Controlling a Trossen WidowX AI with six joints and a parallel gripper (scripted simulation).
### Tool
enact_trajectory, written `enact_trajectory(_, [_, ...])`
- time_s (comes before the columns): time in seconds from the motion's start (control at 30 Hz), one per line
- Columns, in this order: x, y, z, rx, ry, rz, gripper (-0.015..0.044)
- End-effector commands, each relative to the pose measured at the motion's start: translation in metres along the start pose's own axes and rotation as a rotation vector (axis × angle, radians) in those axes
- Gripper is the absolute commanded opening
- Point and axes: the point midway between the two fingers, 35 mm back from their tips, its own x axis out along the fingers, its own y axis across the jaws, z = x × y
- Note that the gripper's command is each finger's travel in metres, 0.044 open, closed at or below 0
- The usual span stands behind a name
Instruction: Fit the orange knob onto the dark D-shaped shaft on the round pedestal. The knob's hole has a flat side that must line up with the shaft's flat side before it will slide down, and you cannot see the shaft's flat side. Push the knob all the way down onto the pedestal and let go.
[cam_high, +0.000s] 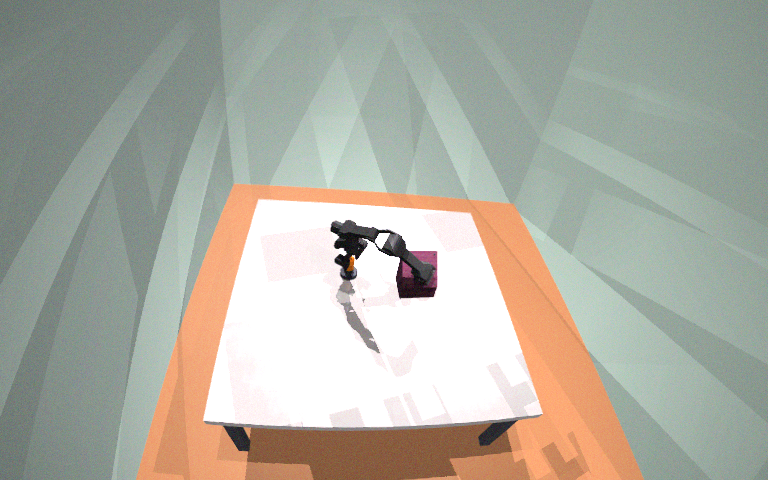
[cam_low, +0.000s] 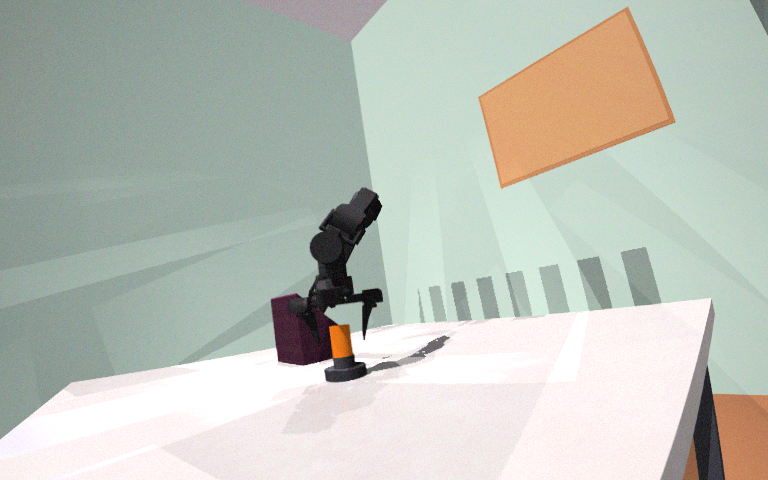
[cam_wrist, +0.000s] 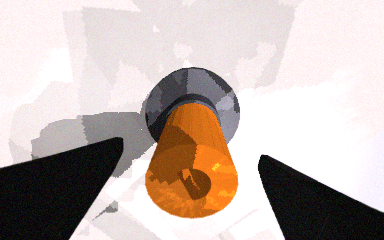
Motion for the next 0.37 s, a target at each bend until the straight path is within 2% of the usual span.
enact_trajectory(0.0, [-0.069, -0.002, 0.003, -0.006, -0.035, 0.001, 0.044])
enact_trajectory(0.07, [-0.082, -0.002, 0.001, -0.006, -0.034, 0.001, 0.044])
enact_trajectory(0.33, [-0.082, -0.002, 0.003, -0.006, -0.035, 0.001, 0.044])
